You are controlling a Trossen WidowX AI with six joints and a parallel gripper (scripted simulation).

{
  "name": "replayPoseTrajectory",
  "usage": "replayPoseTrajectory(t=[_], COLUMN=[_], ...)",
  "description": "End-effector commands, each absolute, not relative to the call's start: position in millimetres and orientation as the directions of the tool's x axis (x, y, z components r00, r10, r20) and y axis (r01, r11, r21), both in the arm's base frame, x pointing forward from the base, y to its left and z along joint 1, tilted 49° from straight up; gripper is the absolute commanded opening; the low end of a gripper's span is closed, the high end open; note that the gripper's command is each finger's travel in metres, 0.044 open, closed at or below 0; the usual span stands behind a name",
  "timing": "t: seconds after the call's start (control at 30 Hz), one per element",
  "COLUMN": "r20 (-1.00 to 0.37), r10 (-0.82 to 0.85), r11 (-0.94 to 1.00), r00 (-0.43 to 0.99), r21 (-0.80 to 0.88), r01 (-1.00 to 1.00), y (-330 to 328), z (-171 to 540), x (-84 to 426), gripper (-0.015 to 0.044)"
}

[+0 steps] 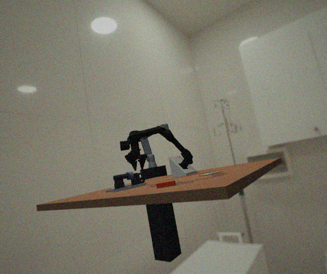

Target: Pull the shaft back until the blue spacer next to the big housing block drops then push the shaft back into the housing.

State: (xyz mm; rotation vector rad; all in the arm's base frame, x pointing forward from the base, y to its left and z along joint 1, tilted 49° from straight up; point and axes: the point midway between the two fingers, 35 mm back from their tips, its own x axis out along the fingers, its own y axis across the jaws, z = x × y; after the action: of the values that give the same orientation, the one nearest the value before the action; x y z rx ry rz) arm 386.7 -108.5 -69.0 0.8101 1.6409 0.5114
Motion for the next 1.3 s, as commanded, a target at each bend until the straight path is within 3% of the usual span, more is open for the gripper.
replayPoseTrajectory(t=[0.0, 1.27], r20=[-0.663, -0.663], r10=[0.744, 0.745], r11=[0.661, 0.660], r00=[-0.081, -0.081], r21=[0.713, 0.713], r01=[0.236, 0.235], y=[-108.2, -88.0], z=[-69.0, -86.7], x=[387.5, 386.5], gripper=[0.0440, 0.0440])
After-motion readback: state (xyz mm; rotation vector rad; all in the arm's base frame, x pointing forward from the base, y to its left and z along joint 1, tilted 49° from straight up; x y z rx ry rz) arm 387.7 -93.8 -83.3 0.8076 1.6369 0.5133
